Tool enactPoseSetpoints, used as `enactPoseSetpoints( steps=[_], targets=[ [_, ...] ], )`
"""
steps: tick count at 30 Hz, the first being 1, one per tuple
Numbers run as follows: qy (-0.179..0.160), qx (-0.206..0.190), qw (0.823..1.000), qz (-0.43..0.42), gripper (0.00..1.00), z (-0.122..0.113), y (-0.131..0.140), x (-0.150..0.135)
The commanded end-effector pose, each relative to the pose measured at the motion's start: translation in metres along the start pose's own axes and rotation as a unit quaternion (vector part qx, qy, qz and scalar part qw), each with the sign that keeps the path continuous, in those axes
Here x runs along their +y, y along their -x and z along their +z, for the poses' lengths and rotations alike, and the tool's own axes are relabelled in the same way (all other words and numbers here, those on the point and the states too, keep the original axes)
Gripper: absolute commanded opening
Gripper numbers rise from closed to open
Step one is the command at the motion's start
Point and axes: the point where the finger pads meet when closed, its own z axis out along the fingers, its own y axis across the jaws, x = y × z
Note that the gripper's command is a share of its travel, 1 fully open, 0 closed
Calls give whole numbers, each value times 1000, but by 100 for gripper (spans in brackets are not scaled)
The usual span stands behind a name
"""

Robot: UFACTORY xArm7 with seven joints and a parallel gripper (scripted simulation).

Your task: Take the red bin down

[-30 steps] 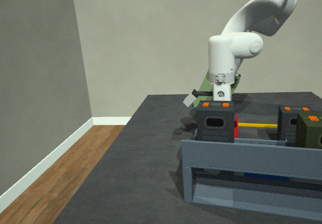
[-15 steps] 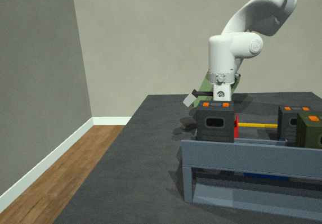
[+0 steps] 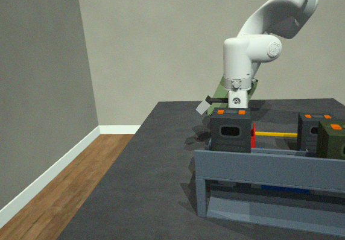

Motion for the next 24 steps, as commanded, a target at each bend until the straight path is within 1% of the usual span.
enactPoseSetpoints(
  steps=[1, 20, 24],
  targets=[
    [-2, 1, 1000, 0, 0, -2, -1, -2],
    [-2, 1, 1000, 0, 0, -2, -1, -2],
    [-2, 1, 1000, 0, 0, -7, -1, -2]
  ],
)
